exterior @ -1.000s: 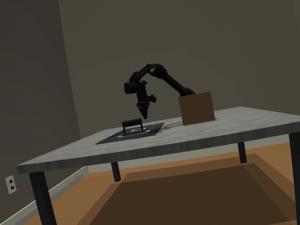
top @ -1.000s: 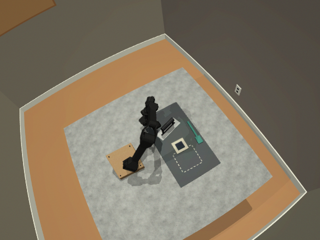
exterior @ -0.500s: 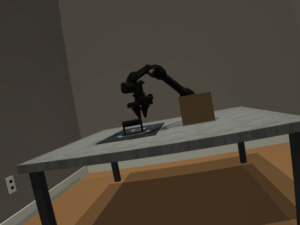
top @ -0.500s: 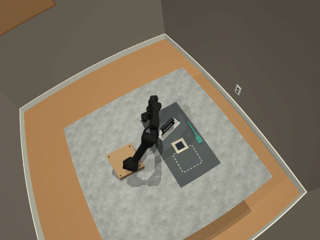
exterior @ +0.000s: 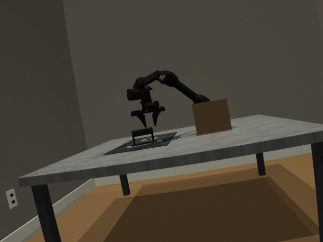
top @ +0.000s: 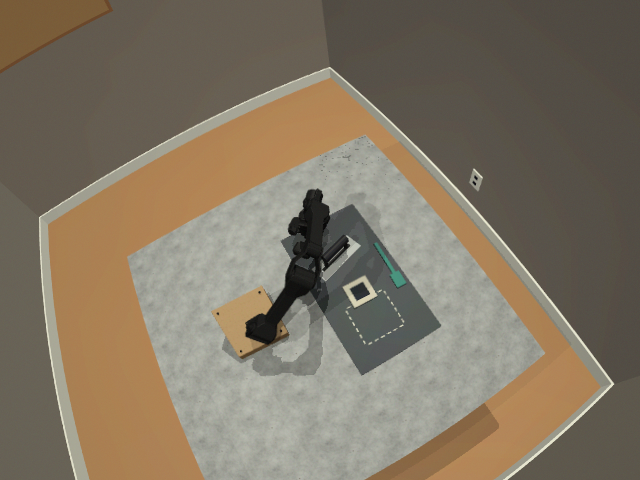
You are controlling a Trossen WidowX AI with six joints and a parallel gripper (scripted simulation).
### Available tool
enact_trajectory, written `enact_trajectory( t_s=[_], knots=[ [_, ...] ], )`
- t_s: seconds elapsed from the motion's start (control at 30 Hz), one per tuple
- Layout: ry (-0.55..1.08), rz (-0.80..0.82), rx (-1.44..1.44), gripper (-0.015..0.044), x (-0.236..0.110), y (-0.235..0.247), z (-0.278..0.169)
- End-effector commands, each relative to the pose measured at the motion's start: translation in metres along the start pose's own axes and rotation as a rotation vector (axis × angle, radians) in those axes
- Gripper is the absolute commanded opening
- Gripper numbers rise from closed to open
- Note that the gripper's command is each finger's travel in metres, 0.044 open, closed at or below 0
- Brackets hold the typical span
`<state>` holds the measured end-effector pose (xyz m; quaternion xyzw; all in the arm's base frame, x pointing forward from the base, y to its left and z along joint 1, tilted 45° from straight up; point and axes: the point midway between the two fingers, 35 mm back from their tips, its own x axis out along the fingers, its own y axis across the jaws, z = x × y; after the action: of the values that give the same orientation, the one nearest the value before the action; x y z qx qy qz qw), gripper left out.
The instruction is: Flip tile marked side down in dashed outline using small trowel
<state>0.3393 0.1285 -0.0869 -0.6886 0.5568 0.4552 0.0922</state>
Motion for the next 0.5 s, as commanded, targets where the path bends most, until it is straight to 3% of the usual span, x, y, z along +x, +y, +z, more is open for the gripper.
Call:
enact_trajectory(
  t_s=[0.0, 0.47],
  knots=[
    [0.005, 0.000, 0.141, 0.0270, -0.001, -0.003, -0.007],
    [0.008, 0.000, 0.628, 0.0270, -0.005, -0.010, -0.025]
  ],
)
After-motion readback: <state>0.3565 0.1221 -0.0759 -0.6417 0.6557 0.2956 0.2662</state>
